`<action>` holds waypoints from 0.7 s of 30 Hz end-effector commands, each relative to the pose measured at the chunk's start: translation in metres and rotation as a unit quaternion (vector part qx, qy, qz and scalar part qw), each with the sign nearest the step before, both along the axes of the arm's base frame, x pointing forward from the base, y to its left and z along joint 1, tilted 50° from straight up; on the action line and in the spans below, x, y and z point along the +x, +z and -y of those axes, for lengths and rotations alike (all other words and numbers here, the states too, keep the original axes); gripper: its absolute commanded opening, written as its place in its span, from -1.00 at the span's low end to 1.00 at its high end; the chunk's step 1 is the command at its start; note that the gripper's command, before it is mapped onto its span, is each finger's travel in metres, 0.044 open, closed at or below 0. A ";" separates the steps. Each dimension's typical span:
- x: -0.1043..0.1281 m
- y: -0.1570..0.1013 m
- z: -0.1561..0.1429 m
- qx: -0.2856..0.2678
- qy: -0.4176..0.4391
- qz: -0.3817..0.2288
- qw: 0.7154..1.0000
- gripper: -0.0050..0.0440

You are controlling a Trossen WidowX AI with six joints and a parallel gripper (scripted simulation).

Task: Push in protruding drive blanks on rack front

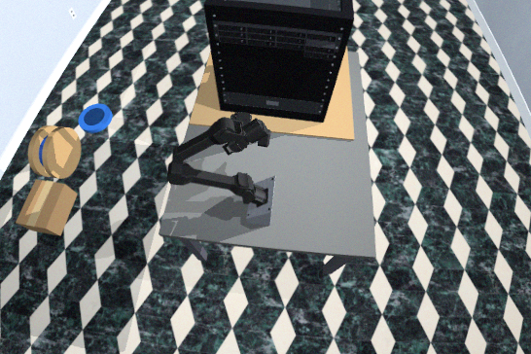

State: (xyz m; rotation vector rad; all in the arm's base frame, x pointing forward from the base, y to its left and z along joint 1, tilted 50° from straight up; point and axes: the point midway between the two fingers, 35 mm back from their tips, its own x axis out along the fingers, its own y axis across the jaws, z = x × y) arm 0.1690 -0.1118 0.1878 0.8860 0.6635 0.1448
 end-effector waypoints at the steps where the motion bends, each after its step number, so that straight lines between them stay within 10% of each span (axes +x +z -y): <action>1: 0.001 0.001 0.002 -0.002 -0.001 0.001 1.000 1.00; 21: 0.007 -0.004 0.027 0.037 -0.070 -0.015 0.997 1.00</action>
